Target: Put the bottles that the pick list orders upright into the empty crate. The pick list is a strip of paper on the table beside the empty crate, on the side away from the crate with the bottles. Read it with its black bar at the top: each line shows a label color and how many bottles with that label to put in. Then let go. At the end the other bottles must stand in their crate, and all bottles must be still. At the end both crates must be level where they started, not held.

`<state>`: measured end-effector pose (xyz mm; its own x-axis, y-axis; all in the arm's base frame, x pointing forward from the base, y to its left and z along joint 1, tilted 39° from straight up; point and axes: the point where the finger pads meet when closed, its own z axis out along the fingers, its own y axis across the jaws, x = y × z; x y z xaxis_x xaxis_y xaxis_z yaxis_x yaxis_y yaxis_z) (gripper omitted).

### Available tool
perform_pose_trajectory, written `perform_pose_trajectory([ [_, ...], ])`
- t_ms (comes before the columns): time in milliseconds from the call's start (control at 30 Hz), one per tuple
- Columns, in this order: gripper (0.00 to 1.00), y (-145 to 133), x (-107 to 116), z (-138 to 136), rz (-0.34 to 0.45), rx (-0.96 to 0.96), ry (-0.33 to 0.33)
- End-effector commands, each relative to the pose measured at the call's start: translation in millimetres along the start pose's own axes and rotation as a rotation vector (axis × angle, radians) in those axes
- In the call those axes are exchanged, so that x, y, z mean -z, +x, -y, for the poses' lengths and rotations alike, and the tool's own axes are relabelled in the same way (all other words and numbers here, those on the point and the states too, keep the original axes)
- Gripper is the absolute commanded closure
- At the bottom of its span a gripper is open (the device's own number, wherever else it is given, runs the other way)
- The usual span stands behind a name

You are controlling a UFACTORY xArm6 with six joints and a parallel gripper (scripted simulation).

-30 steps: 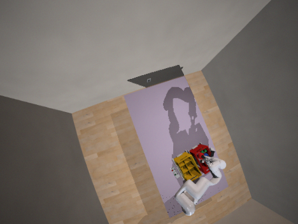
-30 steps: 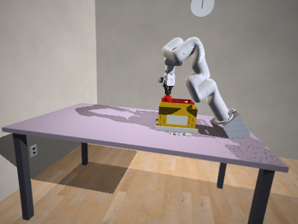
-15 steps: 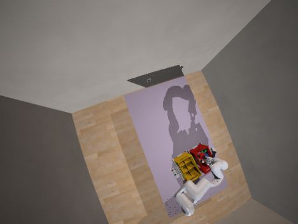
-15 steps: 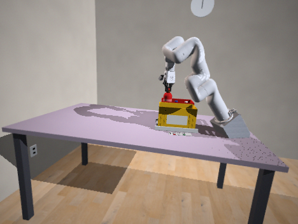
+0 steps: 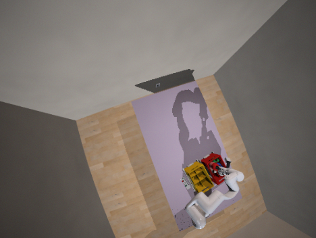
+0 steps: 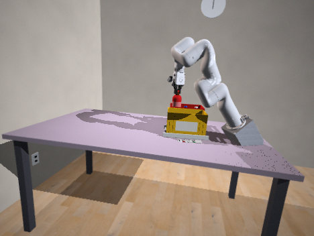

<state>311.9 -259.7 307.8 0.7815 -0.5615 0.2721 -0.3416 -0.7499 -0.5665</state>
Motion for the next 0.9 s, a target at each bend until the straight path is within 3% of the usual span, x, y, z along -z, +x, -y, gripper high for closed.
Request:
perform_pose_trajectory([
  [0, 1.00, 1, 11, 0, -0.003, 0.001, -0.002],
  [867, 1.00, 1, 42, 0, -0.003, 0.001, -0.002],
])
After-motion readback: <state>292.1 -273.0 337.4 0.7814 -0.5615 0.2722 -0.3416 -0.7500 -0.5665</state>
